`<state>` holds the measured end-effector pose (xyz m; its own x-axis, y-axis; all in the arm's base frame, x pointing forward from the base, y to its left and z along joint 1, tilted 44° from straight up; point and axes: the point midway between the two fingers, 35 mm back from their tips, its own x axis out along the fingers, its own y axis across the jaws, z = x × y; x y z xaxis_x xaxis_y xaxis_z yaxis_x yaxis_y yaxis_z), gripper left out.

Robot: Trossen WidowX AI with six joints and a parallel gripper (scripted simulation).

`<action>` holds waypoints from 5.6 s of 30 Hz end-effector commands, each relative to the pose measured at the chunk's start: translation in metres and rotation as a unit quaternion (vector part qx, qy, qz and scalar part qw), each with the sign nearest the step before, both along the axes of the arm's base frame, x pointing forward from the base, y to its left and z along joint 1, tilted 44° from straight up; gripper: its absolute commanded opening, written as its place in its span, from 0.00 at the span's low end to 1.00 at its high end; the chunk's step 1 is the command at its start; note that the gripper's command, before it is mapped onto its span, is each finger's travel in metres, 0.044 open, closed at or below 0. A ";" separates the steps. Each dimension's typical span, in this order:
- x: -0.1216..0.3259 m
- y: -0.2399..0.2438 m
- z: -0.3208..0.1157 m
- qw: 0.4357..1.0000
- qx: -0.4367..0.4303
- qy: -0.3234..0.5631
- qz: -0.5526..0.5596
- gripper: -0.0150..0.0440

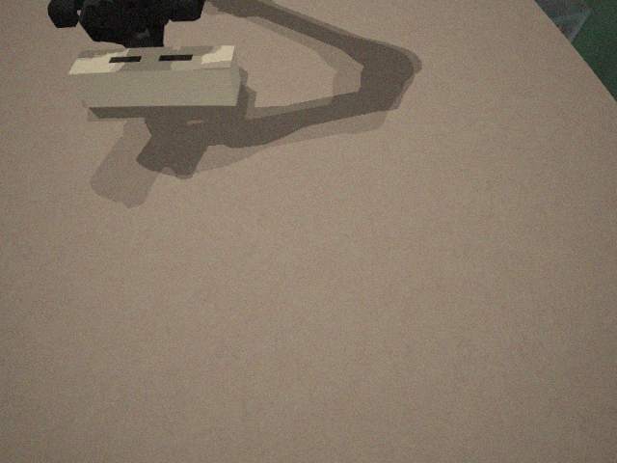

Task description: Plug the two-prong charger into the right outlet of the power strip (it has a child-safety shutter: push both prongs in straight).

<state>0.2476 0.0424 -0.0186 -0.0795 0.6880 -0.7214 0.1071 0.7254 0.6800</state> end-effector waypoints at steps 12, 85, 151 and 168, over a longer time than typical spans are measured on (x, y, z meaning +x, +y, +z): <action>0.005 0.000 0.001 1.000 0.001 0.001 -0.002 0.25; 0.028 -0.003 0.001 1.000 0.001 0.000 -0.002 0.25; 0.025 0.000 -0.001 1.000 0.001 0.000 -0.002 0.25; 0.025 0.001 -0.002 1.000 0.001 0.000 -0.002 0.25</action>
